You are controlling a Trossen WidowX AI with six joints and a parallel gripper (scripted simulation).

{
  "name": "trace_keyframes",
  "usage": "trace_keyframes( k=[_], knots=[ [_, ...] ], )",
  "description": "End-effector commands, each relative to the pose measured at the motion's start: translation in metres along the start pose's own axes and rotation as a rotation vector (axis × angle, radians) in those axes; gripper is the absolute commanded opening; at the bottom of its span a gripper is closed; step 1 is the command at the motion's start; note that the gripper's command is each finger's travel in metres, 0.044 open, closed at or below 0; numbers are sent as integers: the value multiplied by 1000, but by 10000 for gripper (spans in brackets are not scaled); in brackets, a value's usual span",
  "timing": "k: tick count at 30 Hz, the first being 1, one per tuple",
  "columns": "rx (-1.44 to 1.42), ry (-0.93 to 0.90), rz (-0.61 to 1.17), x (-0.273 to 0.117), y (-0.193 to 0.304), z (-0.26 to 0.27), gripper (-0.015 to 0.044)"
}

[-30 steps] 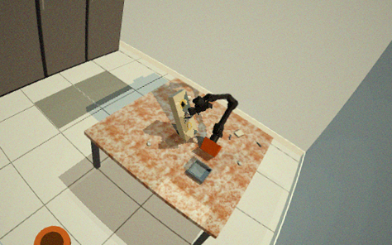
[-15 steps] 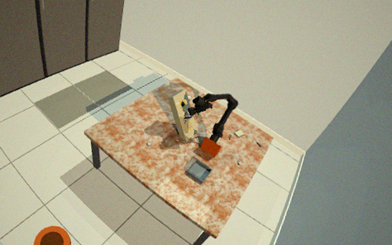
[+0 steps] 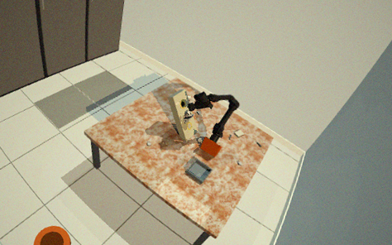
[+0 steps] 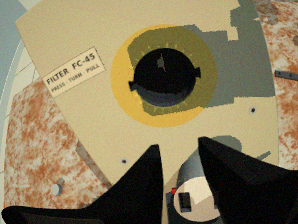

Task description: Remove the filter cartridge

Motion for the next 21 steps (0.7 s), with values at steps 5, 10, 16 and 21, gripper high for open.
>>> trace_keyframes(
  k=[5,10,16,21],
  knots=[
    [1,-15,-98,-12,-16,2,155],
    [5,-18,-80,-35,-44,13,287],
    [9,-15,-67,-59,-67,20,440],
    [-127,23,121,-31,-24,11,309]
  ],
)
Point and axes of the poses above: the point midway between the two fingers, 35 mm back from their tips, its own x axis out along the fingers, its own z axis across the jaws, y = z × x, the point moved 6 cm from there along -x, back along the fingers, and after that the axes turned 3 degrees about x, right-handed, at the moved point
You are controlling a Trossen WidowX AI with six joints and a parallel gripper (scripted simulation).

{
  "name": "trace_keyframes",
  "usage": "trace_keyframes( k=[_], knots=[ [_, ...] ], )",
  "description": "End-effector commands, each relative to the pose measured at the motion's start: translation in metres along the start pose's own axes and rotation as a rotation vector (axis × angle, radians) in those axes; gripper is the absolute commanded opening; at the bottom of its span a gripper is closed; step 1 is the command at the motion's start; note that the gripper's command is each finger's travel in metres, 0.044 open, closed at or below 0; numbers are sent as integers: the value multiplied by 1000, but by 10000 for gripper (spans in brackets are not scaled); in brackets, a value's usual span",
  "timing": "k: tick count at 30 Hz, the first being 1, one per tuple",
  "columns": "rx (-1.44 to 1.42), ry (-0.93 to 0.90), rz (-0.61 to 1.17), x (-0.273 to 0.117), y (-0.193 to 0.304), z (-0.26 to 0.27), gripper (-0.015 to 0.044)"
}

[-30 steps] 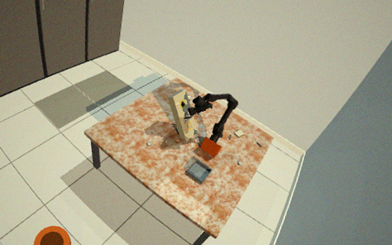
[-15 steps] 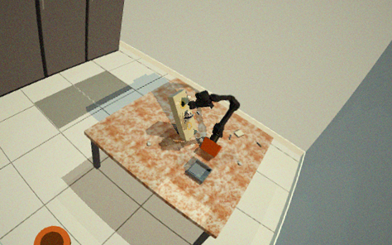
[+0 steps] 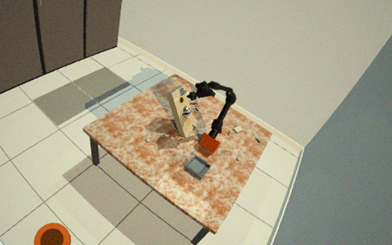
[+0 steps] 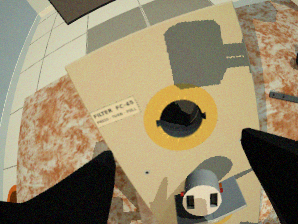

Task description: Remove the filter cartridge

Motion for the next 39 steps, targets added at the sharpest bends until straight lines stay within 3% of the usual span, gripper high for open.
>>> trace_keyframes(
  k=[1,5,39],
  knots=[
    [-121,44,178,23,39,-7,305],
    [-202,80,328,37,71,-17,305],
    [-201,81,326,83,86,-23,305]
  ],
)
Point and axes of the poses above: the point midway between the two fingers, 35 mm back from their tips, its own x axis out along the fingers, its own z axis across the jaws, y = z × x, the point moved 6 cm from there along -x, back along the fingers, and after that the axes turned 3 degrees about x, right-handed, at the moved point
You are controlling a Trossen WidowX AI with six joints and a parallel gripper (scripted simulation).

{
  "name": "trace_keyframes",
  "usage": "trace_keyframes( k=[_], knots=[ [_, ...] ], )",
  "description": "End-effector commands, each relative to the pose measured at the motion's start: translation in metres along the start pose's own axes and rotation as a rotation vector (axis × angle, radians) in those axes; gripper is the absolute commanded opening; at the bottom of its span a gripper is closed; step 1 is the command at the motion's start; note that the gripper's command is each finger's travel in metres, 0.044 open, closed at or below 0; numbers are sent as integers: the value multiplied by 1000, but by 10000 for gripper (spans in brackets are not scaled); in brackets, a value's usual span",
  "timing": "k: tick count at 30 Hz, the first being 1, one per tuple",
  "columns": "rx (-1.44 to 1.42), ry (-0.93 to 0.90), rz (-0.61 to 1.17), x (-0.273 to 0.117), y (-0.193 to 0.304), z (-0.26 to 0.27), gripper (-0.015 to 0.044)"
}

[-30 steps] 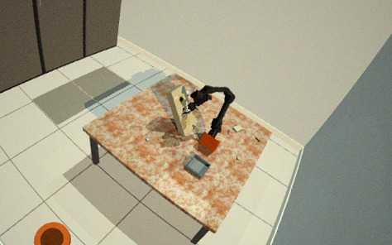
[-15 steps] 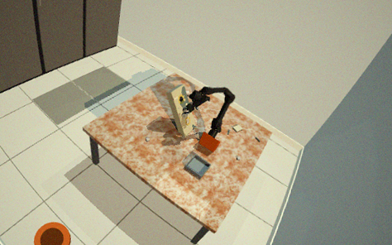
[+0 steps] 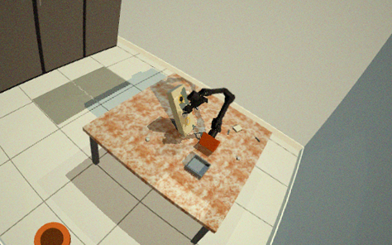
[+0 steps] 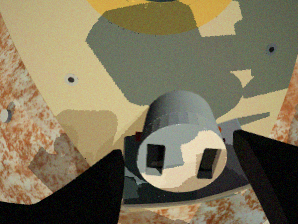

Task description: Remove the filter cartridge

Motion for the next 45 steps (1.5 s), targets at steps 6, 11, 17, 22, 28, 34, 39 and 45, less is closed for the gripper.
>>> trace_keyframes(
  k=[6,11,17,22,28,34,39,45],
  knots=[
    [0,1,0,3,0,0,278],
    [0,1,0,3,0,0,245],
    [0,1,0,3,0,0,205],
    [0,1,0,2,0,0,93],
    [-2,2,1,-5,-17,1,0],
    [-7,-1,0,-15,-23,2,0],
    [-24,-9,-5,-42,-25,4,0],
    [-44,-13,-12,-74,-25,4,0]
  ],
)
Point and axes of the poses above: the point midway between the two fingers, 35 mm back from their tips, its own x axis out along the fingers, its own z axis across the jaws, y = z × x, the point moved 6 cm from there along -x, back along the fingers, and after that the axes turned 3 degrees about x, right-handed, at the moved point
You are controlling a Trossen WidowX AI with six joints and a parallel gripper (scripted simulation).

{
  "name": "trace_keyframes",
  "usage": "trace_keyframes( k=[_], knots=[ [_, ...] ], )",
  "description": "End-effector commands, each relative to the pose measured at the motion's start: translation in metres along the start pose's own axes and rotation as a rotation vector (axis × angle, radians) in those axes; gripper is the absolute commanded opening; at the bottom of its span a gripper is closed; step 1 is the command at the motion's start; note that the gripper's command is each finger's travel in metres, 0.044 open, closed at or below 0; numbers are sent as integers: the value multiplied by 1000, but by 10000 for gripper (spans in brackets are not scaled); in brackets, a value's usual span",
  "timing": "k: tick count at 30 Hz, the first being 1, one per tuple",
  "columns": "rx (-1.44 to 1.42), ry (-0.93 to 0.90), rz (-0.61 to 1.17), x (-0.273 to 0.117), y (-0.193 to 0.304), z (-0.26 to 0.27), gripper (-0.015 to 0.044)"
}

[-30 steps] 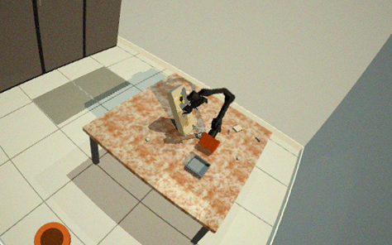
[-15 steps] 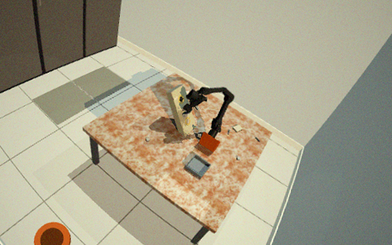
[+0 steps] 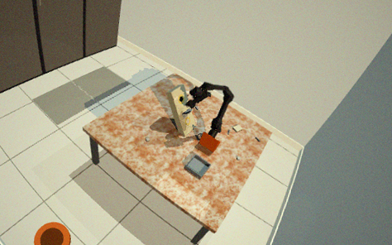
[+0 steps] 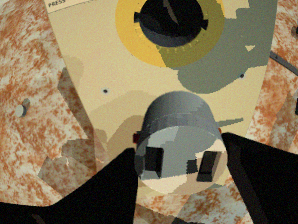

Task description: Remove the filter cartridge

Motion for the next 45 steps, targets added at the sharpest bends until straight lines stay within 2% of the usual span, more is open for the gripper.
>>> trace_keyframes(
  k=[1,5,24,26,45],
  knots=[
    [-2,-11,-14,-23,-2,0,0],
    [-12,-10,-20,-41,-1,-1,0],
    [44,-1,2,-27,0,88,0],
    [2,-3,14,-26,4,80,0],
    [-708,-430,56,-57,88,181,0]
  ],
)
Point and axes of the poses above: the point midway between the two fingers, 35 mm back from their tips, its own x axis out along the fingers, its own z axis across the jaws, y = z × x, the point moved 6 cm from there along -x, back along the fingers, and after that the axes turned 3 degrees about x, right-handed, at the moved point
